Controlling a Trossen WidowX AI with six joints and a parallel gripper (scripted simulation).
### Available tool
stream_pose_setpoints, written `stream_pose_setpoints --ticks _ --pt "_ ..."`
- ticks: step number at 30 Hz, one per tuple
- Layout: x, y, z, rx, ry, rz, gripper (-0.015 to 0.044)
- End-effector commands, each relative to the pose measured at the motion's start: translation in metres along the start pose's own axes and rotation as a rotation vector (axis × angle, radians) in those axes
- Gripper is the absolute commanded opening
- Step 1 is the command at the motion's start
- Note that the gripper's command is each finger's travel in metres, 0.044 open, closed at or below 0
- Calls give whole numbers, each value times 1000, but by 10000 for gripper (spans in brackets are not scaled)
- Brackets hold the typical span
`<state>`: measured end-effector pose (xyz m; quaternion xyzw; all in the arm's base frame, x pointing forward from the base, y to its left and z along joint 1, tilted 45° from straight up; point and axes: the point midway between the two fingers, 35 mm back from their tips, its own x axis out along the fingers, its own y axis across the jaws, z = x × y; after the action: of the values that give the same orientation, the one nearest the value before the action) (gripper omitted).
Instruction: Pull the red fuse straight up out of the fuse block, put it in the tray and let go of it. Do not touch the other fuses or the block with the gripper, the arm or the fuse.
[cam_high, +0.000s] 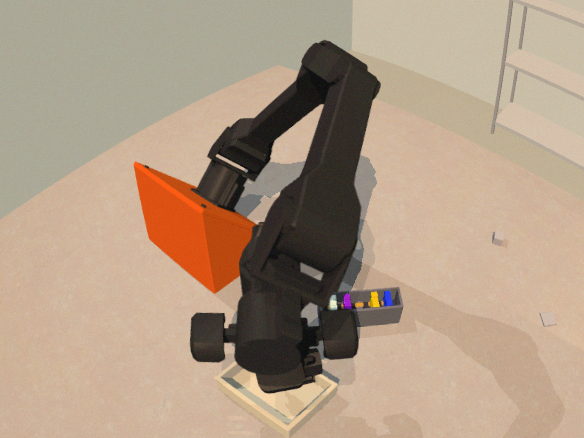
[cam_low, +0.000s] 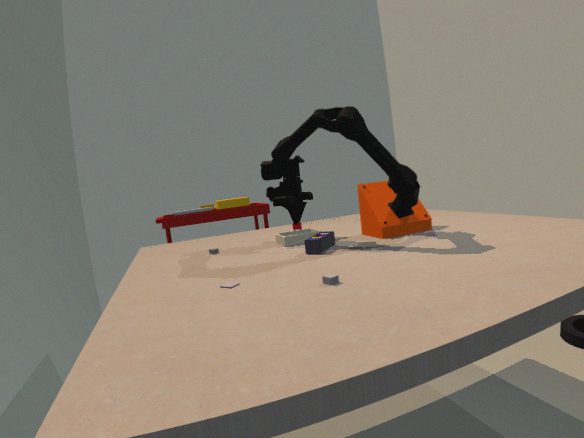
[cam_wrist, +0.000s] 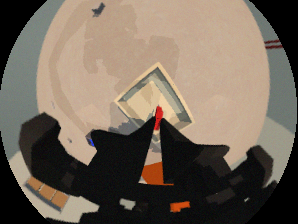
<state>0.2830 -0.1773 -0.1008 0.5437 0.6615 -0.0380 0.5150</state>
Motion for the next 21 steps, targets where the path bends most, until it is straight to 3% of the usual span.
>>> stream_pose_setpoints --ticks 1,11,14,21 --pt "0 0 0 0 -1 0 79" --pt "-3 0 0 0 0 0 330" --pt "-34 -1 -1 7 5 3 330" --pt "-37 -1 -1 7 6 4 330"
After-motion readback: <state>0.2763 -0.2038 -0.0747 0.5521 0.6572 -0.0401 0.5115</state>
